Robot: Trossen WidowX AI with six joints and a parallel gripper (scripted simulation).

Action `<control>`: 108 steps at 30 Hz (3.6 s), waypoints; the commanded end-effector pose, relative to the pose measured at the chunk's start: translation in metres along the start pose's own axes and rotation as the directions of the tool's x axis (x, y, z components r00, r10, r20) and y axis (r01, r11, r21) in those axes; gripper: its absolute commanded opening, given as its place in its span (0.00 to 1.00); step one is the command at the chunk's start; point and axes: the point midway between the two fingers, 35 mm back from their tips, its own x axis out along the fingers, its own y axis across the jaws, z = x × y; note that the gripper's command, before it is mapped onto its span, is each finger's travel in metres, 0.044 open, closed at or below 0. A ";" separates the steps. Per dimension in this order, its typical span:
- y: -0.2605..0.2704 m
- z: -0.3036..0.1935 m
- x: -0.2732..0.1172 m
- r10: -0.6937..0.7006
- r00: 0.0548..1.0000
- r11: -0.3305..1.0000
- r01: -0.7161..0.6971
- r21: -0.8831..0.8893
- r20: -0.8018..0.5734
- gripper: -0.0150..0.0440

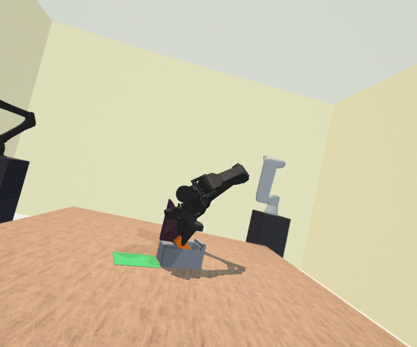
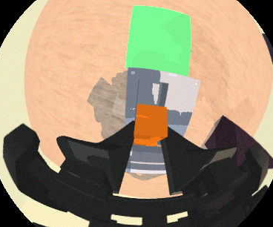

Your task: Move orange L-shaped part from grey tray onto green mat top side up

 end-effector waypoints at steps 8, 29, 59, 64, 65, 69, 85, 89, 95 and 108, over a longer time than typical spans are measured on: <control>0.000 -0.001 -0.018 -0.002 1.000 1.000 0.002 -0.002 -0.001 0.25; 0.000 -0.001 -0.051 -0.003 1.000 1.000 0.003 0.000 -0.002 0.25; 0.000 0.000 -0.087 -0.004 1.000 1.000 0.004 0.000 -0.001 0.25; -0.001 0.010 -0.085 -0.004 1.000 1.000 0.004 0.000 -0.001 0.25; -0.002 0.014 -0.085 -0.004 1.000 1.000 0.004 0.000 0.000 0.25; -0.004 0.032 -0.083 -0.004 1.000 1.000 0.004 -0.001 0.000 0.25; -0.011 0.097 -0.083 -0.003 1.000 1.000 0.003 -0.002 0.004 0.25; -0.012 0.113 -0.083 -0.003 1.000 1.000 0.003 -0.002 0.005 0.25; -0.014 0.138 -0.083 -0.003 1.000 1.000 0.003 -0.002 0.006 0.25; -0.015 0.166 -0.083 -0.003 1.000 1.000 0.003 -0.003 0.008 0.25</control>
